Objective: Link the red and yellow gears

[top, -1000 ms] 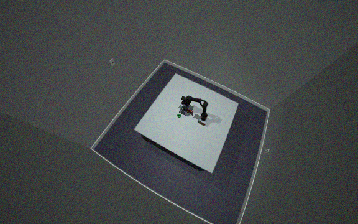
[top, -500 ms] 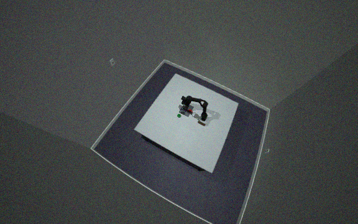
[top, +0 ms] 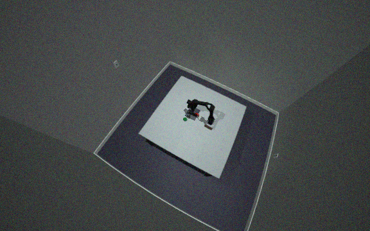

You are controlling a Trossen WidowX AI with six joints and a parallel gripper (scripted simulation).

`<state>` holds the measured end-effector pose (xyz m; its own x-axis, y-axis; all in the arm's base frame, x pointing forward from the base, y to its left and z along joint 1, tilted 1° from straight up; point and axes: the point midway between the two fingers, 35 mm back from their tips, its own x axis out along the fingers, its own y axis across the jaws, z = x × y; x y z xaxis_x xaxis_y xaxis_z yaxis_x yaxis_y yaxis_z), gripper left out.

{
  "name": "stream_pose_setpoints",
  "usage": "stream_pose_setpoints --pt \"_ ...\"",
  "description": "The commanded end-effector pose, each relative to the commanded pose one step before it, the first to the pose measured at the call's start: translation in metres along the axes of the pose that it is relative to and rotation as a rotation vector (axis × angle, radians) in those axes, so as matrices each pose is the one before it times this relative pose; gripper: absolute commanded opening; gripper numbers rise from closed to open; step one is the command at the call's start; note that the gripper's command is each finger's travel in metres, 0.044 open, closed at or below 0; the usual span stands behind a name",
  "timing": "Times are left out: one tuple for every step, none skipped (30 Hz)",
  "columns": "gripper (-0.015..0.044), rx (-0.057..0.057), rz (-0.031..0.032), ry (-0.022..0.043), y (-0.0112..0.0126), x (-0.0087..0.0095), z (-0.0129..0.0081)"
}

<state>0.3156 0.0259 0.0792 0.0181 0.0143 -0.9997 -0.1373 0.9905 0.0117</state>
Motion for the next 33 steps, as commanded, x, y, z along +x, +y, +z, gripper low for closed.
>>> stream_pose_setpoints --pt "0.0440 -0.0167 0.00343 -0.01106 0.04263 -0.00806 0.00104" --pt "0.0440 -0.0003 0.00162 -0.00075 0.01538 -0.00213 -0.00127" --pt "0.0440 -0.0003 0.00173 -0.00066 0.01530 -0.00213 -0.00202" --pt "0.0440 -0.0003 0.00183 -0.00057 0.01518 -0.00214 -0.00277" --pt "0.0440 -0.0003 0.00192 -0.00046 0.01500 -0.00214 -0.00351" --pt "0.0440 -0.0003 0.00202 -0.00035 0.01482 -0.00214 -0.00425" --pt "0.0440 -0.0003 0.00210 -0.00023 0.01459 -0.00214 -0.00497" --pt "0.0440 -0.0003 0.00217 -0.00010 0.01432 -0.00215 -0.00568" --pt "0.0440 -0.0002 0.00224 0.00004 0.01402 -0.00215 -0.00638" --pt "0.0440 -0.0002 0.00230 0.00018 0.01368 -0.00215 -0.00705" --pt "0.0440 -0.0002 0.00234 0.00034 0.01331 -0.00215 -0.00772" --pt "0.0440 0.0002 0.00134 0.00154 0.01269 -0.00204 -0.00843" --pt "0.0440 0.0007 0.00003 0.00273 0.01199 -0.00191 -0.00911" --pt "0.0440 0.0007 -0.00015 0.00266 0.01153 -0.00192 -0.00971" --pt "0.0440 0.0007 -0.00032 0.00258 0.01101 -0.00193 -0.01025" --pt "0.0440 0.0007 -0.00048 0.00248 0.01044 -0.00194 -0.01073" --pt "0.0440 0.0006 -0.00050 0.00192 0.00796 -0.00156 -0.00895" --pt "0.0440 0.0003 -0.00034 0.00112 0.00459 -0.00094 -0.00551" --pt "0.0440 0.0001 -0.00012 0.00037 0.00150 -0.00031 -0.00186" --pt "0.0440 0.0000 0.00000 0.00000 0.00000 0.00000 0.00000" --pt "0.0440 0.0000 0.00000 0.00000 0.00000 0.00000 0.00000" --pt "0.0440 0.0000 0.00000 0.00000 0.00000 0.00000 0.00000" --pt "0.0440 0.0000 0.00000 0.00000 0.00000 0.00000 0.00000" --pt "0.0440 0.0000 0.00000 0.00000 0.00000 0.00000 0.00000" --pt "0.0440 0.0000 0.00000 0.00000 0.00000 0.00000 0.00000" --pt "0.0440 0.0000 0.00000 0.00000 0.00000 0.00000 0.00000" --pt "0.0440 0.0000 0.00000 0.00000 0.00000 0.00000 0.00000" --pt "0.0440 0.0000 0.00000 0.00000 0.00000 0.00000 0.00000" --pt "0.0440 0.0000 0.00000 0.00000 0.00000 0.00000 0.00000" --pt "0.0440 0.0000 0.00000 0.00000 0.00000 0.00000 0.00000" --pt "0.0440 0.0000 0.00000 0.00000 0.00000 0.00000 0.00000" --pt "0.0440 0.0000 0.00000 0.00000 0.00000 0.00000 0.00000" --pt "0.0440 0.0000 0.00000 0.00000 0.00000 0.00000 0.00000"
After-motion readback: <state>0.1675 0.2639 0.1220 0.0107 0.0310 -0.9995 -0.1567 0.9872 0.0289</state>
